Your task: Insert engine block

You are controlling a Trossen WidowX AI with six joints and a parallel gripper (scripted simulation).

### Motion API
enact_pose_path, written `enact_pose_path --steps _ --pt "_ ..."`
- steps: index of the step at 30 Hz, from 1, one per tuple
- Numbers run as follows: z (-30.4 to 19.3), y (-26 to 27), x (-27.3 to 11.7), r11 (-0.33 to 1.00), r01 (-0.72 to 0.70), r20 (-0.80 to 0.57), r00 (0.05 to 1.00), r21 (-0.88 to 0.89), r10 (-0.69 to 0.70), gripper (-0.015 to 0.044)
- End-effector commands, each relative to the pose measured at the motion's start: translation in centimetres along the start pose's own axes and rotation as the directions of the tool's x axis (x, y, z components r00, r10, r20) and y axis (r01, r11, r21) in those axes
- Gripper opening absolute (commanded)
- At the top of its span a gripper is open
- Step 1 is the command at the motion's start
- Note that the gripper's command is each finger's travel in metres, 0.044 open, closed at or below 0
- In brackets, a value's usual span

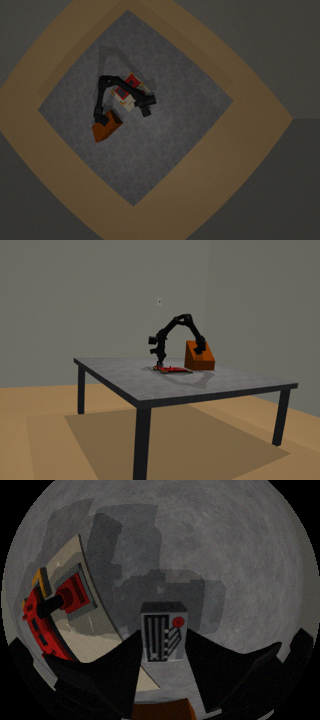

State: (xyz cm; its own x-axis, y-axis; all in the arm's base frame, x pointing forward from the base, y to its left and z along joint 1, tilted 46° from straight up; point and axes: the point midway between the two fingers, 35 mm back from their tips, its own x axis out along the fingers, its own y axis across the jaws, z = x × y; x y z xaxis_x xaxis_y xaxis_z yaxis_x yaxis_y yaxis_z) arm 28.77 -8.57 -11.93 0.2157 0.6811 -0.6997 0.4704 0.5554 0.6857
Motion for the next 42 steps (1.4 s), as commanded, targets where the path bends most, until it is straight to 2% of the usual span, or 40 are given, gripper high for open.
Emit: enact_pose_path --steps 1,35,42 --pt "0.5 -0.1 -1.2 1.000 0.004 0.013 1.000 -0.006 -0.004 0.0000" --pt "0.2 -0.1 -11.7 1.000 0.009 0.014 1.000 -0.005 -0.009 0.0000" --pt "0.3 0.6 -12.0 1.000 0.012 0.014 1.000 -0.016 -0.012 0.0000"
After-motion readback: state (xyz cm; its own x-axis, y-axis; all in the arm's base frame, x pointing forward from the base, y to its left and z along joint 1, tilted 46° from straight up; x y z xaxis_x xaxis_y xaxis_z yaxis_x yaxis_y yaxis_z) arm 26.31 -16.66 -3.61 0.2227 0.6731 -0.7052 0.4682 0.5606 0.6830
